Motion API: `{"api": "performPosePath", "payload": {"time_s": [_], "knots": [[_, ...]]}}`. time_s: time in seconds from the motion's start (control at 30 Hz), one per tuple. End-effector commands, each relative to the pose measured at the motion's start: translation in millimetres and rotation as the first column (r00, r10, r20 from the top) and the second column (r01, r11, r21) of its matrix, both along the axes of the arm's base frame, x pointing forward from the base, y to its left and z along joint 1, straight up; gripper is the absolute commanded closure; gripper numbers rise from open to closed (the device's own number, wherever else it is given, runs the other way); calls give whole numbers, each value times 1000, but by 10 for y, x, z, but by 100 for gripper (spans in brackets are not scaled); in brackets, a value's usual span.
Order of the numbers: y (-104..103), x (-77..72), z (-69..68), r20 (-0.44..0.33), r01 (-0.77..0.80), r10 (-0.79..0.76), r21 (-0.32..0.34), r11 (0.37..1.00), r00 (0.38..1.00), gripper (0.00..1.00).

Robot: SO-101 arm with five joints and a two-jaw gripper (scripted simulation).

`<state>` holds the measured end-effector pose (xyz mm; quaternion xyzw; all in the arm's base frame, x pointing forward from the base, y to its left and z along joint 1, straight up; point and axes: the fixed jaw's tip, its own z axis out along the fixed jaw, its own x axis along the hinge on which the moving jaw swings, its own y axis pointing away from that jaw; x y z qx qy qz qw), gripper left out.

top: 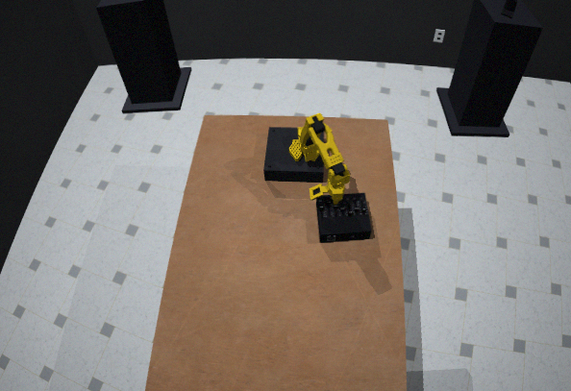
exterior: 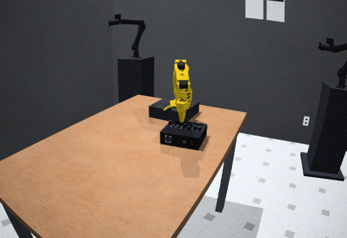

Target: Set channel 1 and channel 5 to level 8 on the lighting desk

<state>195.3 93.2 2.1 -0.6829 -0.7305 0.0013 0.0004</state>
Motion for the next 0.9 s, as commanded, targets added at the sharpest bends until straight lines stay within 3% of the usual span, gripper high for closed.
{"api": "performPosePath", "payload": {"time_s": [0.0, 0.87], "knots": [[-13, 36, 5, 4, 5, -5, 2, 1000, 1000, 100], [-10, 87, 5, 4, 5, -5, 2, 1000, 1000, 100]]}}
